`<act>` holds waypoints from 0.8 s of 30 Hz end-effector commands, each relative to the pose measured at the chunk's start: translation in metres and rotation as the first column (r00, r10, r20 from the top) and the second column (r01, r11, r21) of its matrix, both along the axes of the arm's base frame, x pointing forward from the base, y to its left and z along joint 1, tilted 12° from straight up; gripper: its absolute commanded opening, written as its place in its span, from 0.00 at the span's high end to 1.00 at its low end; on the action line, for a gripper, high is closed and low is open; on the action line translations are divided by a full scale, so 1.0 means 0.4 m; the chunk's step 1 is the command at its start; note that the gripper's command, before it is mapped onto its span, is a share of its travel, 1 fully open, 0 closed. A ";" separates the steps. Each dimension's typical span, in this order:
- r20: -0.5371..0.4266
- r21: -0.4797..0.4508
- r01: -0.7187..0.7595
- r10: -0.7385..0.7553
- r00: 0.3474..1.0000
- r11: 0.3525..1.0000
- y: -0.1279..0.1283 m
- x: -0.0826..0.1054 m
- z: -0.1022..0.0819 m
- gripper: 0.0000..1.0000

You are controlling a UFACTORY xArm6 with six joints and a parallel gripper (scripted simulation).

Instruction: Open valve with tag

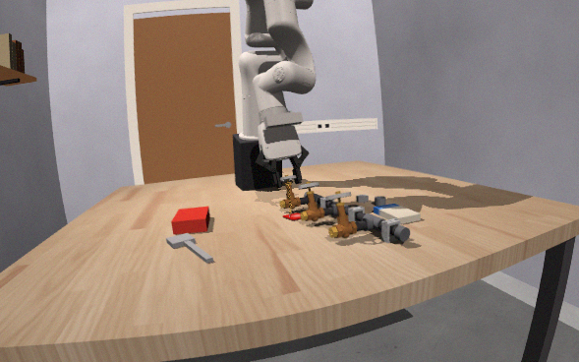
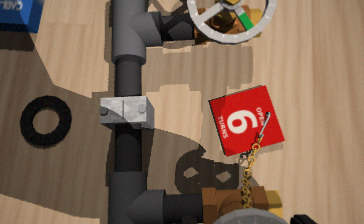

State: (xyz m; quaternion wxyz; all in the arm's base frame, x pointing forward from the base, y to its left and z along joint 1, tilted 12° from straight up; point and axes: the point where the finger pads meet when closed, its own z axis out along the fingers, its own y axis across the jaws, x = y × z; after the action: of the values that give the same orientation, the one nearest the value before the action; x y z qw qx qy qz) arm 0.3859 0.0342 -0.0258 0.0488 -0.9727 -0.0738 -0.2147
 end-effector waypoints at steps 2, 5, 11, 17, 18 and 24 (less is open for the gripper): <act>0.047 -0.174 -0.265 0.277 0.960 0.948 0.000 0.001 0.002 1.00; 0.031 -0.239 -0.390 0.409 0.912 0.889 0.000 0.001 0.002 1.00; -0.013 -0.339 -0.573 0.605 0.796 0.746 0.000 0.001 0.002 1.00; -0.083 -0.444 -0.726 0.782 0.617 0.525 0.000 0.001 0.002 1.00; -0.097 -0.460 -0.744 0.806 0.584 0.484 0.000 0.001 0.002 1.00; -0.178 -0.553 -0.798 0.901 0.395 0.240 0.000 0.001 0.002 1.00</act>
State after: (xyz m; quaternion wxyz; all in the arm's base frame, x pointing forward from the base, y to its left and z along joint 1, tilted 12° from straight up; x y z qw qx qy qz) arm 0.3859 0.0343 -0.0257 -0.0619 -0.7843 -0.5914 -0.1771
